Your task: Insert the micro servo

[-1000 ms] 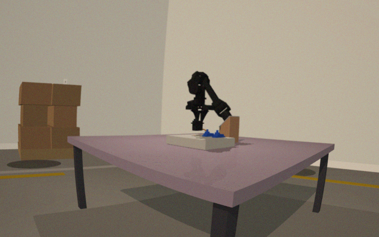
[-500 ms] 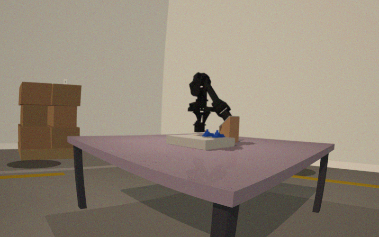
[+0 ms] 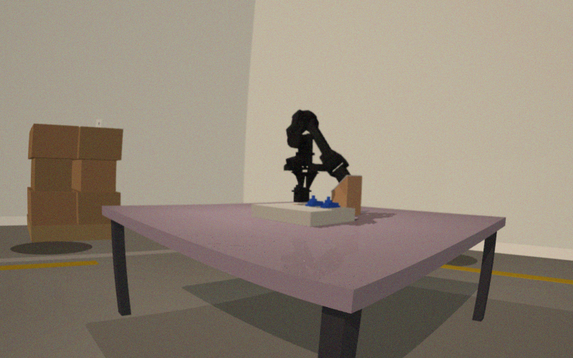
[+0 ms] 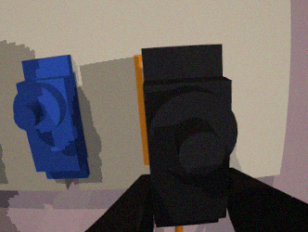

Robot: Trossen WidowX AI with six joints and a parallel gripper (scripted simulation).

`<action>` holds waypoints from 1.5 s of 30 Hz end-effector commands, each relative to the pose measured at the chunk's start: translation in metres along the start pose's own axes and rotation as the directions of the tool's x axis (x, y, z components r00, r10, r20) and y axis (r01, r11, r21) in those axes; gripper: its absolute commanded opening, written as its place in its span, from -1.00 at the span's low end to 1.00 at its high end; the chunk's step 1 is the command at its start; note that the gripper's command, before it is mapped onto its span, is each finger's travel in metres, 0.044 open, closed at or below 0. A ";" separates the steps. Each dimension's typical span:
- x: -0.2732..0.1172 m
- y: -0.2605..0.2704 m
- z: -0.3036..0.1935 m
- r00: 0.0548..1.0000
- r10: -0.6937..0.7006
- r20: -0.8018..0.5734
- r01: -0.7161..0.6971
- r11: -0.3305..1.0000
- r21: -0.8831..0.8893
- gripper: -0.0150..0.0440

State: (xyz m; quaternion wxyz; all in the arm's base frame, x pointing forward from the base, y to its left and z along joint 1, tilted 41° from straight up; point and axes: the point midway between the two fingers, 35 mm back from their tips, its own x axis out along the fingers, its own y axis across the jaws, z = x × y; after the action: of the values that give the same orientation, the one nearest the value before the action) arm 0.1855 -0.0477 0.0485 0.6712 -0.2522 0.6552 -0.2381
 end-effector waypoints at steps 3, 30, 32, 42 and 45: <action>0.003 0.000 0.001 1.000 -0.004 0.003 0.004 1.000 -0.004 -0.49; 0.030 -0.001 0.001 1.000 -0.005 0.003 0.005 1.000 -0.004 -0.49; 0.032 -0.001 0.001 1.000 -0.005 0.003 0.005 1.000 -0.004 -0.49; 0.042 -0.001 0.000 1.000 -0.006 0.003 0.006 1.000 -0.004 -0.49; 0.045 -0.001 0.000 1.000 -0.006 0.003 0.006 1.000 -0.004 -0.49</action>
State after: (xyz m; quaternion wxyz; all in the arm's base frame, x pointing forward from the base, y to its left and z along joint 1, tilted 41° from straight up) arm 0.1869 -0.0760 0.0169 0.6716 -0.2529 0.6540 -0.2393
